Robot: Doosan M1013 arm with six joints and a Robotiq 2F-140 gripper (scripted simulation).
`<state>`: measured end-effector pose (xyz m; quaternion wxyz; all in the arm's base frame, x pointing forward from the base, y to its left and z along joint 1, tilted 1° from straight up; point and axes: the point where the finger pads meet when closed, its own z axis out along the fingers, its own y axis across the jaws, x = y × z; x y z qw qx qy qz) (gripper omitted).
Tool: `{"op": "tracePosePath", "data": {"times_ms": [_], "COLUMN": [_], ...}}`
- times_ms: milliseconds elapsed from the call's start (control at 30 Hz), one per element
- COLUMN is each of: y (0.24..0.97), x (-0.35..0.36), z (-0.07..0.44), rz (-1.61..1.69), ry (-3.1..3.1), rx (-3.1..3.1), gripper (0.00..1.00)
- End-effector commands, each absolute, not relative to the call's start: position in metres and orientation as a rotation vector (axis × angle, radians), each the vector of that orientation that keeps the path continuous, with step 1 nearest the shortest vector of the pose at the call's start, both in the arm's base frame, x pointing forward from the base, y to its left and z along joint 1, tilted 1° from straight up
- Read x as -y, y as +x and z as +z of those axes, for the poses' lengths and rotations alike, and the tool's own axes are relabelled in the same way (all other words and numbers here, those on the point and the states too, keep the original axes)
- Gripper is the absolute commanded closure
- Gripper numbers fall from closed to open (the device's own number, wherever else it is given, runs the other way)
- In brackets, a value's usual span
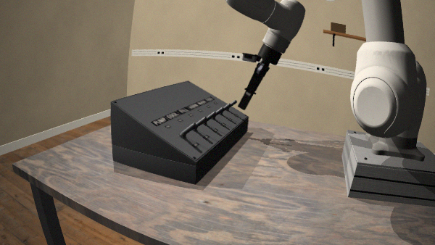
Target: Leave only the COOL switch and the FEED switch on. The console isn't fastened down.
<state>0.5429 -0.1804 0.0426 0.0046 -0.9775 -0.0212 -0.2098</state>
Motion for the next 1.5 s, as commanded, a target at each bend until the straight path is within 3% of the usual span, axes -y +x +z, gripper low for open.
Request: {"op": "tracePosePath", "data": {"times_ms": [0, 1467], "y": [0.545, 0.570], "x": [0.180, 0.179], "z": [0.044, 0.055], "rz": [-0.659, -0.659], "ry": [-3.062, -3.062], "rx": [0.066, 0.066], "gripper": [0.90, 0.90]}}
